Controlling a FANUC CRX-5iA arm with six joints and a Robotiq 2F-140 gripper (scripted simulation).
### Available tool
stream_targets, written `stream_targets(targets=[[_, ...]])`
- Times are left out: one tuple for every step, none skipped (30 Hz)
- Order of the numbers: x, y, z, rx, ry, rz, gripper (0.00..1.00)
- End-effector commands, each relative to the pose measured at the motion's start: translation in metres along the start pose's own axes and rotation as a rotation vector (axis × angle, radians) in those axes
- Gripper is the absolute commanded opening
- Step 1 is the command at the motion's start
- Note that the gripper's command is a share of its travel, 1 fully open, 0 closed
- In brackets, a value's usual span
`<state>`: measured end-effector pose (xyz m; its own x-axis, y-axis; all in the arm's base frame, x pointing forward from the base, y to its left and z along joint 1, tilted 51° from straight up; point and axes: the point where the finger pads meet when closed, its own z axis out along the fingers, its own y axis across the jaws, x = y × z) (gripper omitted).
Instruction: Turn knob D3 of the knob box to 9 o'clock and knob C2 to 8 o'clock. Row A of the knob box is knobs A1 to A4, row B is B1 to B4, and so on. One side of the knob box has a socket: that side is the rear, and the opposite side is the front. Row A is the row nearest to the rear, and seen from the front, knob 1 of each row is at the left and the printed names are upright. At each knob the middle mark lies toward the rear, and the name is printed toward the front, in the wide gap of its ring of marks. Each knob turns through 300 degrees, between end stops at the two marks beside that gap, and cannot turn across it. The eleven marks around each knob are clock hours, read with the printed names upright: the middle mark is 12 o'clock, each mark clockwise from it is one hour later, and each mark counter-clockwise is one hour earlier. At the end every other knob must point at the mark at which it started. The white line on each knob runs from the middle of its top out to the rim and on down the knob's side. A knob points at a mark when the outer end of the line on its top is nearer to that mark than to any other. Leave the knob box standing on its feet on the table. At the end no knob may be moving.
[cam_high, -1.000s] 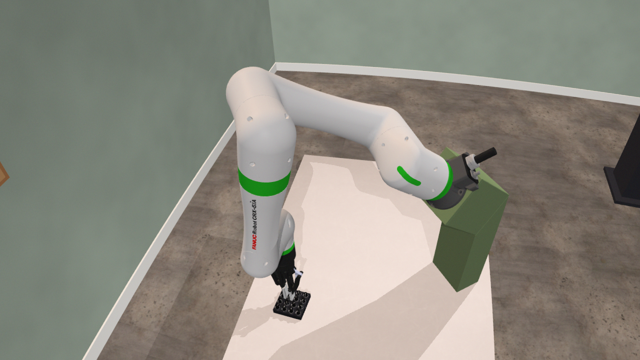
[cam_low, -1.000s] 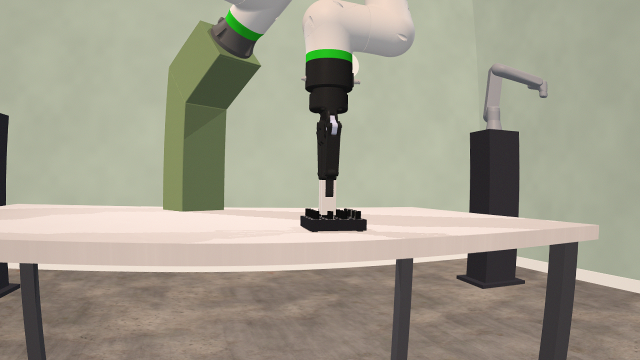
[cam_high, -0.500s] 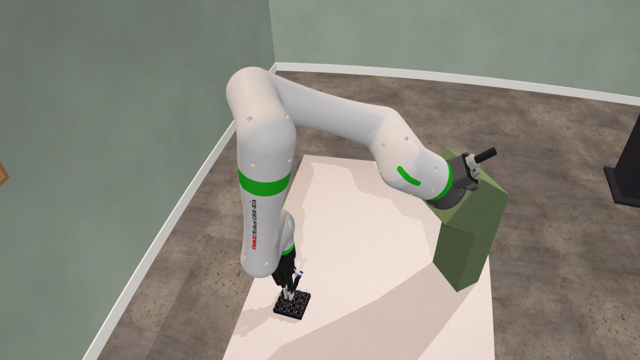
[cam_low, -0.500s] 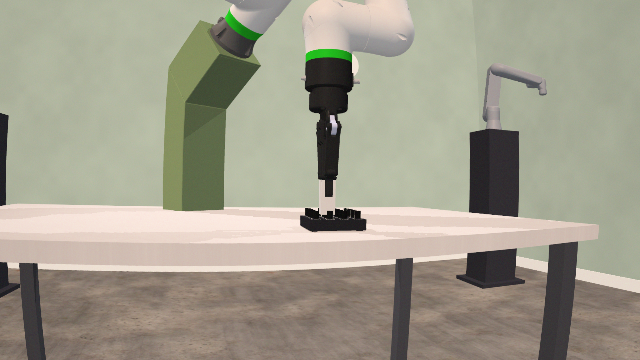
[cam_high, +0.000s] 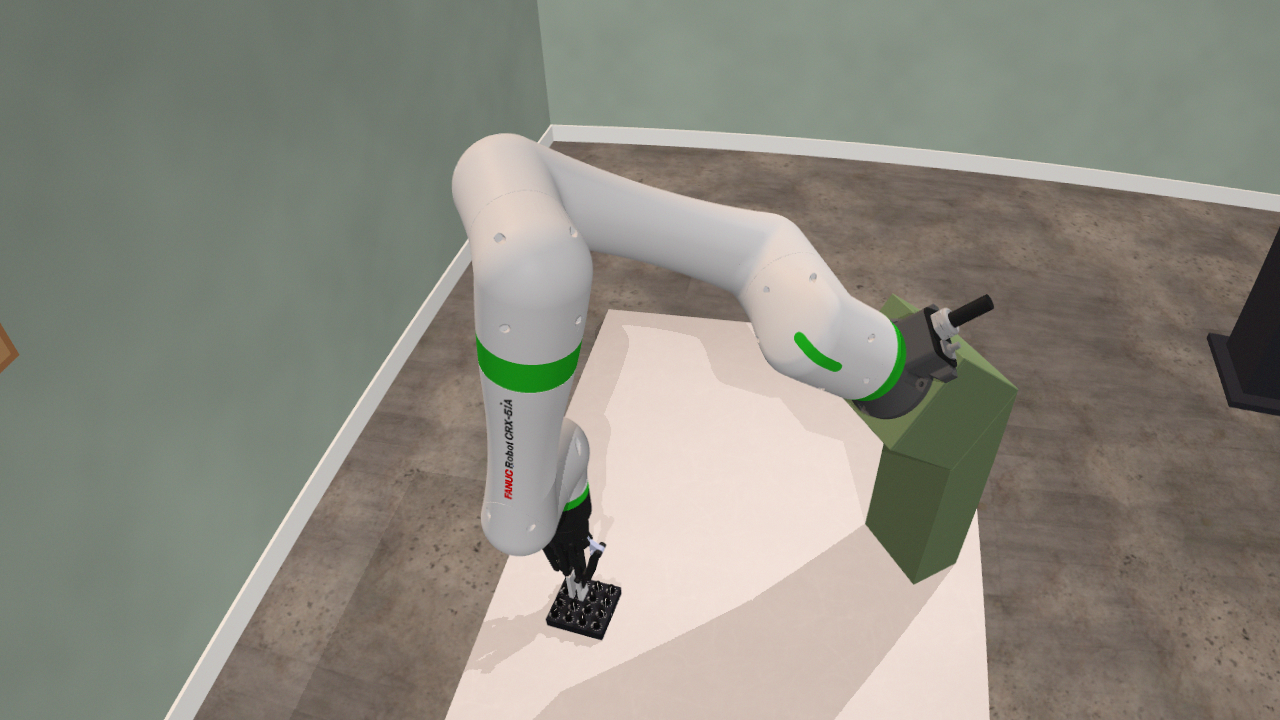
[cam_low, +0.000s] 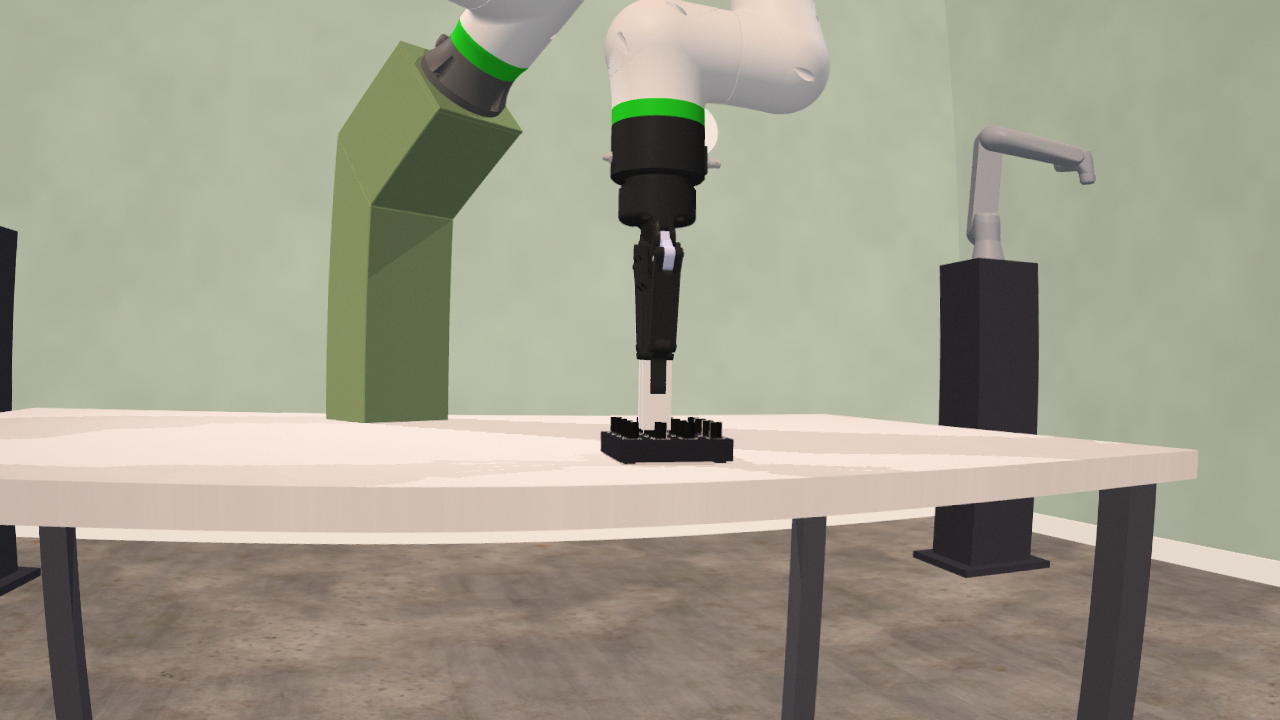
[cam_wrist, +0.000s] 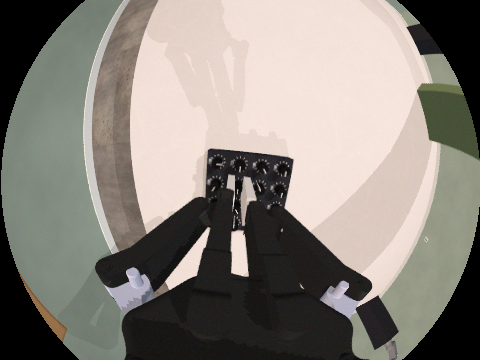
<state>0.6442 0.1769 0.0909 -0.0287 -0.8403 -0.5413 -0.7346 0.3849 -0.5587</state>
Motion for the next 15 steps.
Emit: stream_targets(targets=[[0.0,-0.0001,-0.0001,0.0,0.0,0.0,0.05],[0.0,-0.0001,-0.0001,0.0,0.0,0.0,0.05],[0.0,-0.0001,-0.0001,0.0,0.0,0.0,0.05],[0.0,-0.0001,-0.0001,0.0,0.0,0.0,0.05],[0.0,-0.0001,-0.0001,0.0,0.0,0.0,0.05],[0.0,-0.0001,-0.0001,0.0,0.0,0.0,0.05],[0.0,-0.0001,-0.0001,0.0,0.0,0.0,0.05],[0.0,-0.0001,-0.0001,0.0,0.0,0.0,0.05],[0.0,-0.0001,-0.0001,0.0,0.0,0.0,0.05],[0.0,-0.0001,-0.0001,0.0,0.0,-0.001,0.05],[0.0,-0.0001,-0.0001,0.0,0.0,-0.001,0.05],[0.0,-0.0001,-0.0001,0.0,0.0,-0.002,0.05],[0.0,-0.0001,-0.0001,0.0,0.0,-0.003,0.05],[0.0,-0.0001,-0.0001,0.0,0.0,-0.005,0.05],[0.0,-0.0001,-0.0001,0.0,0.0,-0.007,0.05]])
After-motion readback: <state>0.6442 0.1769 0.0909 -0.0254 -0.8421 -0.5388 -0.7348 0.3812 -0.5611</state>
